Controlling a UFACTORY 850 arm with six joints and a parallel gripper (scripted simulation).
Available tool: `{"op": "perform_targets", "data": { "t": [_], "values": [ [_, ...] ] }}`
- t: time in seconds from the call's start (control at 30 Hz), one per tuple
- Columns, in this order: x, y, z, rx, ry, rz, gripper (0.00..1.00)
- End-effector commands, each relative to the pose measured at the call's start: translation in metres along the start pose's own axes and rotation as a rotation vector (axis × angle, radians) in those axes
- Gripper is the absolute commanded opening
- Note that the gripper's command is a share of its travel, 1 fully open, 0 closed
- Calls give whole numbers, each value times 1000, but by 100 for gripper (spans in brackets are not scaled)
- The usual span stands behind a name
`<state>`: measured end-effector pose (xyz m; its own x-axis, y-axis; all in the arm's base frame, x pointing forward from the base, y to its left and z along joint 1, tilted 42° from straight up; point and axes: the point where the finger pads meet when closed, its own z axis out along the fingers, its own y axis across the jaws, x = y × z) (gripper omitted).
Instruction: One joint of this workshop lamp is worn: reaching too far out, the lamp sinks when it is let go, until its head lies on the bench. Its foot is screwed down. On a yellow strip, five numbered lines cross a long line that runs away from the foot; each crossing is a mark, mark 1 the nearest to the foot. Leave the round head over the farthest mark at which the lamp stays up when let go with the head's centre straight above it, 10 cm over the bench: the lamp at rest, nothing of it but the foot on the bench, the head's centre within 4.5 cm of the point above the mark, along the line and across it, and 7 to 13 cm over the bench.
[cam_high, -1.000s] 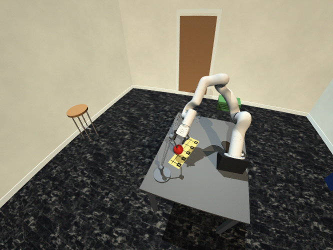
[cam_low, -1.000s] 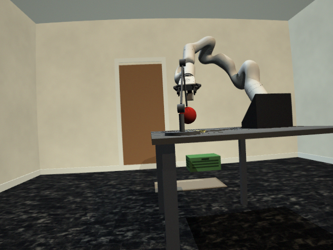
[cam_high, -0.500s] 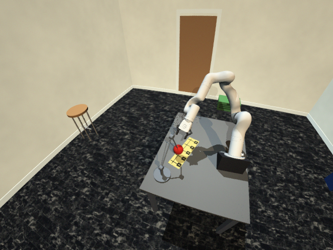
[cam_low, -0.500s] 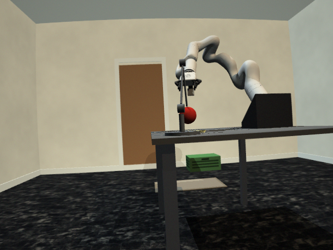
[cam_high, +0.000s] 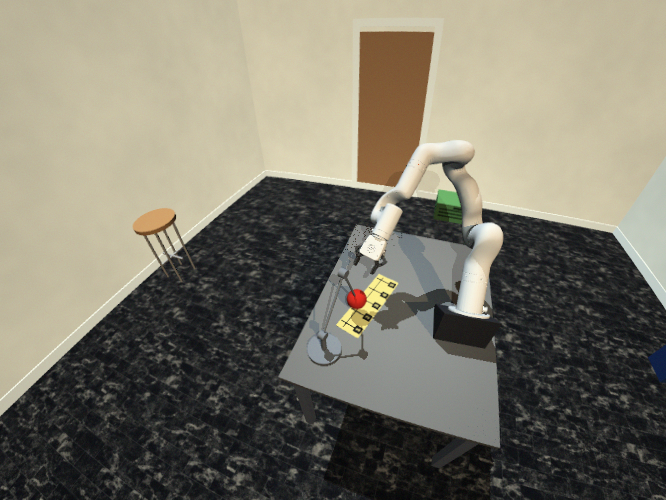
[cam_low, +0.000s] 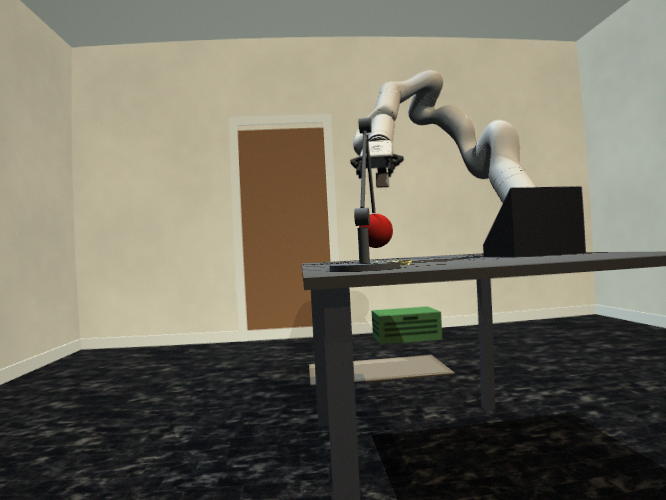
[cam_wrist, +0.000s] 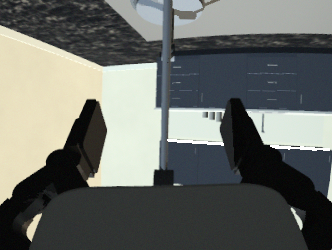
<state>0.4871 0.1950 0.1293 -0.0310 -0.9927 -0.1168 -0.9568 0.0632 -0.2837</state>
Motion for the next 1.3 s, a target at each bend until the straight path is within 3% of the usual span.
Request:
{"op": "perform_targets", "data": {
  "t": [0.0,1.27],
  "values": [
    [-1,-1,1,-10,-7,-1,100],
    [-1,-1,3,0,-3,-1,100]
  ]
}}
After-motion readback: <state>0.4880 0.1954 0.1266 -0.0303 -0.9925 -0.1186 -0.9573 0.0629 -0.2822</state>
